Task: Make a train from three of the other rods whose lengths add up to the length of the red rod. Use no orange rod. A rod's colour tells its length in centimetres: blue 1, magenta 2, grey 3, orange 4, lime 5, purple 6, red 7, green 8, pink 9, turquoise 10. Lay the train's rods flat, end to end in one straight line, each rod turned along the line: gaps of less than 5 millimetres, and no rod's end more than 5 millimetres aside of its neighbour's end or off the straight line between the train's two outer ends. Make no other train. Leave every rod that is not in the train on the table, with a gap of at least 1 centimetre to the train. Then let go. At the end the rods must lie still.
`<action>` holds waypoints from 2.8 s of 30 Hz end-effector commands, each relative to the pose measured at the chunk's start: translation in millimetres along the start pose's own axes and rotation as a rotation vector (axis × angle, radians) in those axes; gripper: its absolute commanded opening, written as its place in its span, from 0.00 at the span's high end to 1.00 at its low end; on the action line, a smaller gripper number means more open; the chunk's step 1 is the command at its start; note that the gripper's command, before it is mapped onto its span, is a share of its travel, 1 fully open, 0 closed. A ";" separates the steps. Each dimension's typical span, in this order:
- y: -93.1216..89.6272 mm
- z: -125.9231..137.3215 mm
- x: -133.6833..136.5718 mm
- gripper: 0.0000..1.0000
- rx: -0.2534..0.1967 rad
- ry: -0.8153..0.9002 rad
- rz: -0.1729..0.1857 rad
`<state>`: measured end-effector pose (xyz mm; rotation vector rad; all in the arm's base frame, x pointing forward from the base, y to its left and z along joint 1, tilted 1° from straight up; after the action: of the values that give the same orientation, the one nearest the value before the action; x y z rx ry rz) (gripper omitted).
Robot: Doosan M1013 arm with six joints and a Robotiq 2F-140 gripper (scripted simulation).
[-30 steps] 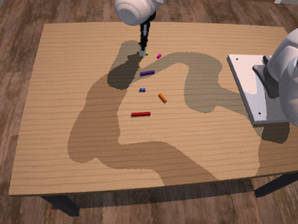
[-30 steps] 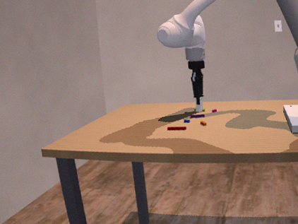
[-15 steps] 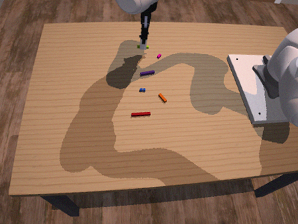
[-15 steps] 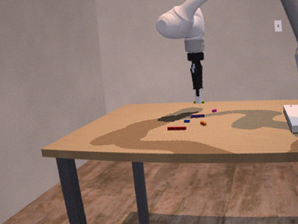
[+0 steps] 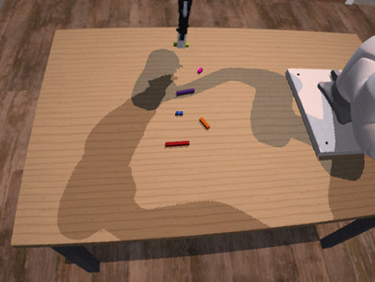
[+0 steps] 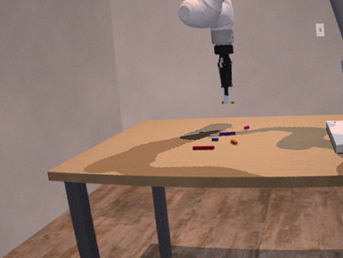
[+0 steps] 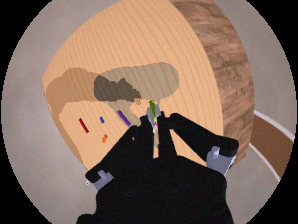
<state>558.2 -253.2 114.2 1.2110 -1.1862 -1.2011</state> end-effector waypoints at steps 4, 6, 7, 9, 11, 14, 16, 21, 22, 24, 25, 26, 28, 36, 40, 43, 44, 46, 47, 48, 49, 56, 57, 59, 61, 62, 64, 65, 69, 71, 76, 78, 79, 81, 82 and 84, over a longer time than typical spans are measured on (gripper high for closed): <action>0.2 0.0 0.0 0.97 0.000 0.000 0.000; 0.2 -0.6 -0.9 0.97 0.000 0.000 0.000; 0.2 -4.0 -6.2 0.97 0.000 0.002 0.000; 0.4 -22.7 -37.1 0.97 0.000 0.009 0.000; 0.5 -31.2 -52.6 0.97 0.000 0.013 0.000; 0.6 -45.5 -81.7 0.97 0.000 0.020 0.000; 0.6 -54.2 -101.5 0.97 0.000 0.024 0.000; 0.7 -70.2 -143.8 0.97 0.000 0.034 0.000; 0.7 -73.6 -154.1 0.97 0.000 0.036 0.000; 0.7 -79.8 -175.2 0.97 0.000 0.040 0.000; 0.7 -82.7 -185.7 0.97 0.000 0.043 0.000; 0.7 -84.1 -191.5 0.97 0.000 0.044 0.000; 0.7 -84.4 -192.4 0.97 0.000 0.044 0.000; 0.7 -84.4 -192.4 0.97 0.000 0.044 0.000; 0.5 -84.4 -192.4 0.97 0.000 0.044 0.000; -1.5 -84.4 -192.4 0.97 0.000 0.044 0.000; -2.8 -84.4 -192.4 0.97 0.000 0.044 0.000; -6.8 -84.4 -192.4 0.97 0.000 0.044 0.000; -9.4 -84.4 -192.4 0.97 0.000 0.044 0.000; -12.4 -84.4 -192.4 0.97 0.000 0.044 0.000; -15.8 -84.4 -192.4 0.97 0.000 0.044 0.000; -36.6 -84.4 -192.4 0.97 0.000 0.044 0.000; -41.1 -84.4 -192.4 0.97 0.000 0.044 0.000; -50.2 -84.5 -192.4 0.97 0.000 0.044 0.000; -58.9 -84.5 -192.4 0.97 0.000 0.044 0.000; -63.0 -84.5 -192.4 0.97 0.000 0.044 0.000; -70.3 -84.5 -192.4 0.97 0.000 0.044 0.000; -73.5 -84.5 -192.4 0.97 0.000 0.044 0.000; -79.0 -84.5 -192.4 0.97 0.000 0.044 0.000; -83.0 -84.5 -192.4 0.97 0.000 0.044 0.000; -87.2 -84.5 -192.4 0.97 0.000 0.044 0.000; -87.3 -84.5 -192.4 0.97 0.000 0.044 0.000; -87.3 -84.5 -192.4 0.97 0.000 0.044 0.000; -87.3 -84.5 -192.4 0.97 0.000 0.044 0.000; -87.3 -84.5 -192.4 0.97 0.000 0.044 0.000; -87.3 -84.5 -192.4 0.97 0.000 0.044 0.000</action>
<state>637.9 -59.1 26.2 1.2314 -1.1537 -1.1688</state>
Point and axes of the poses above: the point where the finger pads meet when closed, its own y axis back along the fingers, its own x axis across the jaws, z = x × y, the point moved 1 cm from there along y, back along the fingers, and after that the axes turned 14 degrees about y, right-handed, at the moved point
